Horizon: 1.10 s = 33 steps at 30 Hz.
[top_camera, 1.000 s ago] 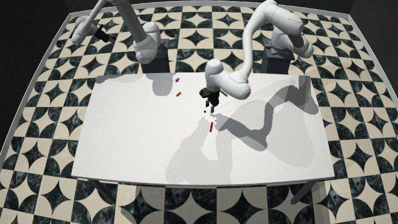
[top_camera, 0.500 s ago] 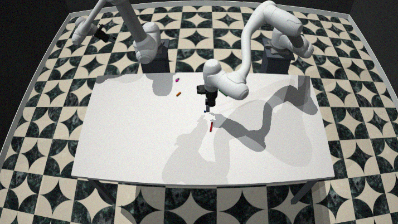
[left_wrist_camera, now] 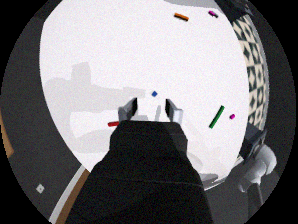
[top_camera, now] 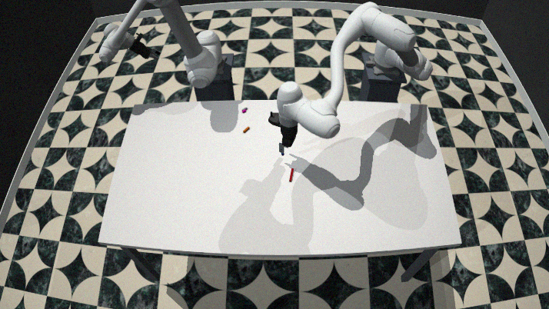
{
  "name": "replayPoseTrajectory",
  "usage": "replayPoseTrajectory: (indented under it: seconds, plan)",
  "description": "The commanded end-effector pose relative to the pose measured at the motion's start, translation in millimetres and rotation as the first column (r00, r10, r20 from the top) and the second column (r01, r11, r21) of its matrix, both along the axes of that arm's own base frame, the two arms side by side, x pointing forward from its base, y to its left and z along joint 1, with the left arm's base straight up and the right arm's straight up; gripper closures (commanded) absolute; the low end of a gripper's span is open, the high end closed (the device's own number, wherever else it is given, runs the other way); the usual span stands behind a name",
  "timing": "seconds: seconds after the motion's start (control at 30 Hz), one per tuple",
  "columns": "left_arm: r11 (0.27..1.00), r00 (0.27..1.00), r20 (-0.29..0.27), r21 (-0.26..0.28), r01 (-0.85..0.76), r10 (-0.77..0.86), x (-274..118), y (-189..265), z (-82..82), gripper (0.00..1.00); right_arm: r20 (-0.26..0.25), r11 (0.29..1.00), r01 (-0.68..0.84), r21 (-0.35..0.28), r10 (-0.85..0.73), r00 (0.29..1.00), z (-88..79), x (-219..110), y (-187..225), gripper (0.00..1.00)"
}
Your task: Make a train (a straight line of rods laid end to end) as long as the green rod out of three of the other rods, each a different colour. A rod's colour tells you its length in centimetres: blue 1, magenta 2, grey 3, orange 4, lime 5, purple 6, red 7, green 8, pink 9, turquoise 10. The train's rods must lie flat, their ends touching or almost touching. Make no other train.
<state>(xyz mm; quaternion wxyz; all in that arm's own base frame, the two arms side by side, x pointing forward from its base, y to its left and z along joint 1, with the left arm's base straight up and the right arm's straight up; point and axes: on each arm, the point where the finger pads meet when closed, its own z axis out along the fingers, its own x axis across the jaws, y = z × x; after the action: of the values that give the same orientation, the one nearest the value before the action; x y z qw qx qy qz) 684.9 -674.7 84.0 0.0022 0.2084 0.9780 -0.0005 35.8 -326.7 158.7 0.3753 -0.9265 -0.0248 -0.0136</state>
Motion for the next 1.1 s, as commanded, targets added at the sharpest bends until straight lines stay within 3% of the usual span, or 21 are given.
replayPoseTrajectory:
  seconds: [0.0,0.1,0.27,0.53,0.8,0.83,1.07]
  plan:
    - [0.986,0.986,-0.007,0.001,0.167,-0.167,-3.8,-4.4,2.0,0.0,-0.007,1.0,-0.001,0.015,0.001,1.0,0.1,-2.9,3.5,0.0]
    - [0.98,0.98,-0.007,0.001,0.199,-0.199,-4.4,-4.8,2.2,0.0,-0.007,1.0,-0.001,0.015,0.001,1.0,0.1,-2.9,3.5,0.0]
    - [0.917,0.917,-0.006,0.0,0.399,-0.399,-7.5,-6.7,3.0,0.0,-0.007,1.0,-0.001,0.015,0.001,1.0,0.1,-2.9,3.5,0.0]
    - [0.781,0.781,-0.006,0.0,0.624,-0.624,-10.2,-8.0,4.1,0.0,-0.007,1.0,-0.001,0.015,0.001,1.0,0.1,-2.9,3.5,0.0]
    - [0.739,0.739,-0.005,0.0,0.674,-0.674,-10.0,-7.5,4.8,0.0,-0.007,1.0,-0.001,0.015,0.001,1.0,0.1,-2.9,3.5,0.0]
    - [0.739,0.739,-0.005,0.0,0.674,-0.674,-9.9,-7.4,5.2,0.46,-0.007,1.0,-0.001,0.015,0.001,1.0,0.1,-2.9,3.5,0.0]
    - [0.74,0.74,-0.005,0.001,0.673,-0.673,-10.1,-6.9,5.1,0.46,-0.007,1.0,-0.001,0.015,0.001,1.0,0.1,-2.9,3.5,0.0]
